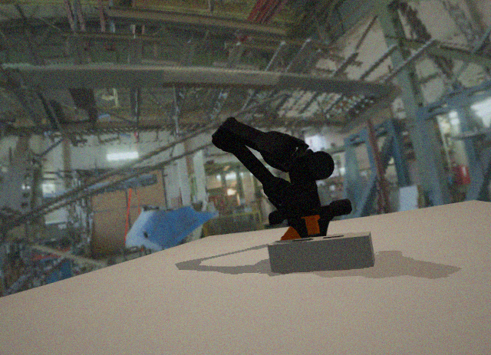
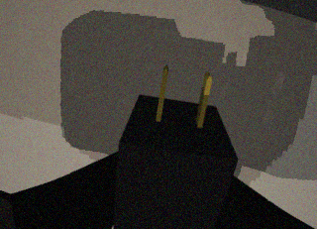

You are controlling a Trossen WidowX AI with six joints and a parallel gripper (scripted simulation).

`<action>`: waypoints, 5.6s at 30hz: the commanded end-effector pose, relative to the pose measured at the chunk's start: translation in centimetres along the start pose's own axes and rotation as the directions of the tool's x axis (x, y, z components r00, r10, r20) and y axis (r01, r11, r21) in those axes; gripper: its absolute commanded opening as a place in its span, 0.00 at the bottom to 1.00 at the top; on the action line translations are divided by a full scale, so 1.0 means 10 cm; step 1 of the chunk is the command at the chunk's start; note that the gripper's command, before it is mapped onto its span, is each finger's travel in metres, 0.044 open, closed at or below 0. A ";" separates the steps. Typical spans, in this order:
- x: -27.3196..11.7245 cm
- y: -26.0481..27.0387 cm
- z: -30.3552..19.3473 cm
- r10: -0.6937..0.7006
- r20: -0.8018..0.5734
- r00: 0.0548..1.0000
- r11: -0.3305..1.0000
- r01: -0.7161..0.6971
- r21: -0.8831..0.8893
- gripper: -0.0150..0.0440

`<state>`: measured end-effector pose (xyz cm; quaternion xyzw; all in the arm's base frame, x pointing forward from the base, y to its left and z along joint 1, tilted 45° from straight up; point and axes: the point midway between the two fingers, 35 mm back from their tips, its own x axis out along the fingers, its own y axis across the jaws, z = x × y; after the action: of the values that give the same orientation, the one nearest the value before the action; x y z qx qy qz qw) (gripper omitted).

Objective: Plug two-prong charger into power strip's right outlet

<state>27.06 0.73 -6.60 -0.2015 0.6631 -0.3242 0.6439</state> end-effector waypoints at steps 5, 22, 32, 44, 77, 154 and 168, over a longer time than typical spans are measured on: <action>0.00 0.00 0.11 -0.005 0.003 1.000 1.000 0.005 0.006 0.25; 0.00 -0.01 0.18 -0.005 0.003 1.000 1.000 0.005 0.013 0.25; 0.00 -0.01 0.19 -0.005 0.003 1.000 1.000 0.005 0.013 0.25; -0.01 -0.01 0.21 -0.005 0.003 1.000 1.000 0.005 0.013 0.25; -0.01 -0.01 0.26 -0.005 0.003 1.000 1.000 0.005 0.013 0.25; -0.02 -0.02 0.43 -0.005 0.004 1.000 1.000 0.005 0.014 0.25; -0.02 -0.02 0.49 -0.005 0.004 1.000 1.000 0.005 0.014 0.25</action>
<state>30.82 0.05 -6.28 -0.2050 0.6688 -0.3261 0.6359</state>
